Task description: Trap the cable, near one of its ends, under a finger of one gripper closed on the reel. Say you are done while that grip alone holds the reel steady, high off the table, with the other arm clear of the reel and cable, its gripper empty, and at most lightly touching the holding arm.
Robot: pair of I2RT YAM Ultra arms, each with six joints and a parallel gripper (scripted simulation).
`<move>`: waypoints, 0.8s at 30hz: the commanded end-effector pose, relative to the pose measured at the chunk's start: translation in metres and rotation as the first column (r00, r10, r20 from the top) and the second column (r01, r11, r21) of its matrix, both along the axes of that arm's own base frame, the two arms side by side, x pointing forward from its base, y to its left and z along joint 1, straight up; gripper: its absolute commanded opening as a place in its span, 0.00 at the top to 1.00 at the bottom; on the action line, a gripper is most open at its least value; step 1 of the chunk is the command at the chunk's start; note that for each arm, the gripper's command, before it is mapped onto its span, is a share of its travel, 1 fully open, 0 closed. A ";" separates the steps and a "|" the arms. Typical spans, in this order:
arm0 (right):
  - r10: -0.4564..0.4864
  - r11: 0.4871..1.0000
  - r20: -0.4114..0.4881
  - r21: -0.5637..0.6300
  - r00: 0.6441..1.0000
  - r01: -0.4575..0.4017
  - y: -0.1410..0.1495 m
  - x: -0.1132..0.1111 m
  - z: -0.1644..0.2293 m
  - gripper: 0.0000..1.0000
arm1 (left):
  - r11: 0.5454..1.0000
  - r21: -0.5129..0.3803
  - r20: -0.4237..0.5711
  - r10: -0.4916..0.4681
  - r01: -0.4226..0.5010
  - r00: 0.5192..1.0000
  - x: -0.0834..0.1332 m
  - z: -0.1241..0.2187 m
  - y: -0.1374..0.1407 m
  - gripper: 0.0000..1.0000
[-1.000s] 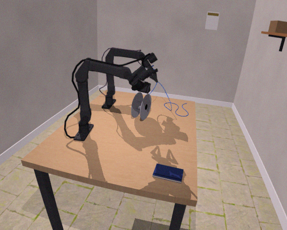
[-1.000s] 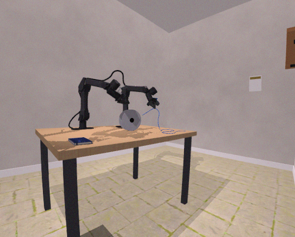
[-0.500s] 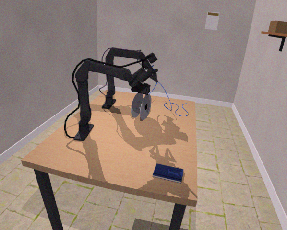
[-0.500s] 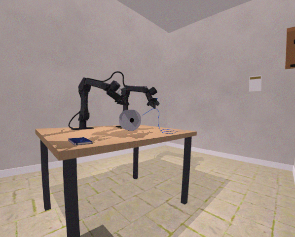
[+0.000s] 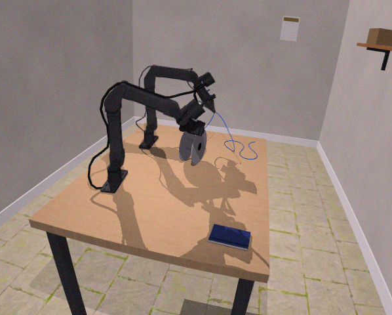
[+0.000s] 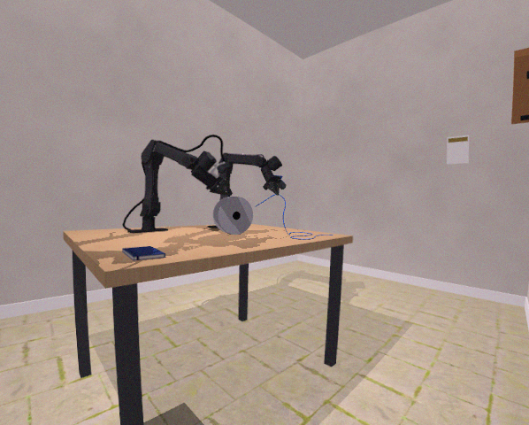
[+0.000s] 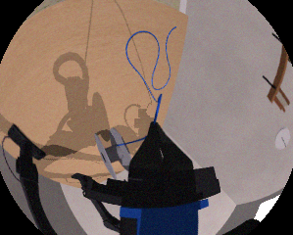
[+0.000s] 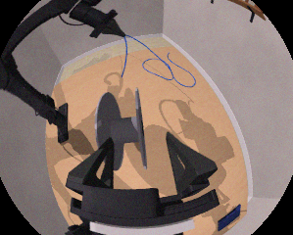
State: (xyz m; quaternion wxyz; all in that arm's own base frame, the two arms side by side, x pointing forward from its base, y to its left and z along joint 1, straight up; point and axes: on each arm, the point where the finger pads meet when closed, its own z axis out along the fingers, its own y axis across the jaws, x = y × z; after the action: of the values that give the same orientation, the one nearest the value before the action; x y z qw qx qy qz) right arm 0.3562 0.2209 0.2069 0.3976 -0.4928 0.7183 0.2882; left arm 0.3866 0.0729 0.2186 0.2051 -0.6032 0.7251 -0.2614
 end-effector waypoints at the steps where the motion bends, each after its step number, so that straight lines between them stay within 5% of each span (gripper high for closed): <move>1: 0.005 1.000 0.000 0.013 1.000 -0.005 0.002 0.002 -0.008 0.25 | 0.999 0.035 0.055 0.006 -0.008 0.998 0.005 0.023 0.006 1.00; 18: 0.004 1.000 0.044 0.019 0.999 -0.005 -0.003 -0.003 0.008 0.25 | 1.000 0.028 0.032 0.009 -0.010 0.999 0.006 0.018 0.008 1.00; 22: 0.005 1.000 0.028 0.016 1.000 -0.006 -0.002 -0.005 0.000 0.25 | 0.999 0.033 0.079 0.002 -0.005 0.997 0.006 0.033 -0.006 1.00; 24: 0.005 1.000 0.034 0.017 0.999 -0.006 -0.002 -0.003 0.004 0.25 | 1.000 0.016 0.023 0.003 -0.004 1.000 -0.005 0.012 -0.017 1.00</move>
State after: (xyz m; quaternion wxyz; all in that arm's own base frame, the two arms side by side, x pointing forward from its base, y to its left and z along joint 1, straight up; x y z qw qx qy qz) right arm 0.3563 0.2204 0.2027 0.4033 -0.4937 0.7154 0.2860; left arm 0.3872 0.0663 0.2204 0.2027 -0.6033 0.7260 -0.2607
